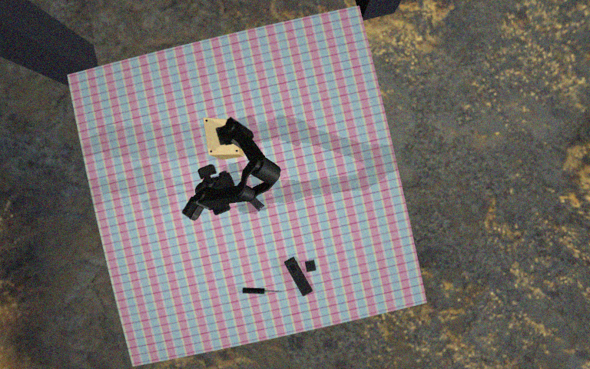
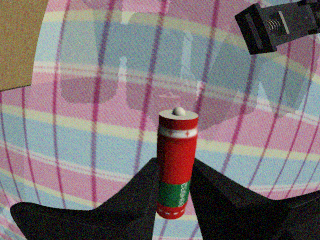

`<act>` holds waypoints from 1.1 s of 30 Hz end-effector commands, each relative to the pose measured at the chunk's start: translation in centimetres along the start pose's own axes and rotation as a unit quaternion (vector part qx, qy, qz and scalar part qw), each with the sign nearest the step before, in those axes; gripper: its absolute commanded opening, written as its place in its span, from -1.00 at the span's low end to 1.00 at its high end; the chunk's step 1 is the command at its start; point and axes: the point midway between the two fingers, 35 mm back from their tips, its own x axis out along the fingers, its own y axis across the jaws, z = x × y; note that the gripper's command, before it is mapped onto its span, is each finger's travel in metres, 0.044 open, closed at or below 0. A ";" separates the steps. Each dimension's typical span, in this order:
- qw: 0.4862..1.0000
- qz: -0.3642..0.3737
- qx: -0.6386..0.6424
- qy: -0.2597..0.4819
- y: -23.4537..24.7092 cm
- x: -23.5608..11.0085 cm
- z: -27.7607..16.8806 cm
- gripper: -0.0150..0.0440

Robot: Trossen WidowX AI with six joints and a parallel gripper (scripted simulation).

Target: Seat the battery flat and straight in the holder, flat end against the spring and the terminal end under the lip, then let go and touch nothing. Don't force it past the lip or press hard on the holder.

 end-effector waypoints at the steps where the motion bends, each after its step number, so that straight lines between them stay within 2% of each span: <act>1: 1.000 -0.005 -0.005 0.005 -0.2 -2.7 -0.2 -0.28; 6: 1.000 -0.005 0.007 0.006 -0.4 -3.0 0.0 -0.28; 17: 0.980 -0.007 0.197 0.010 -4.1 -4.1 2.8 -0.28; 33: 0.887 -0.010 0.463 0.004 -8.6 -5.3 8.9 -0.28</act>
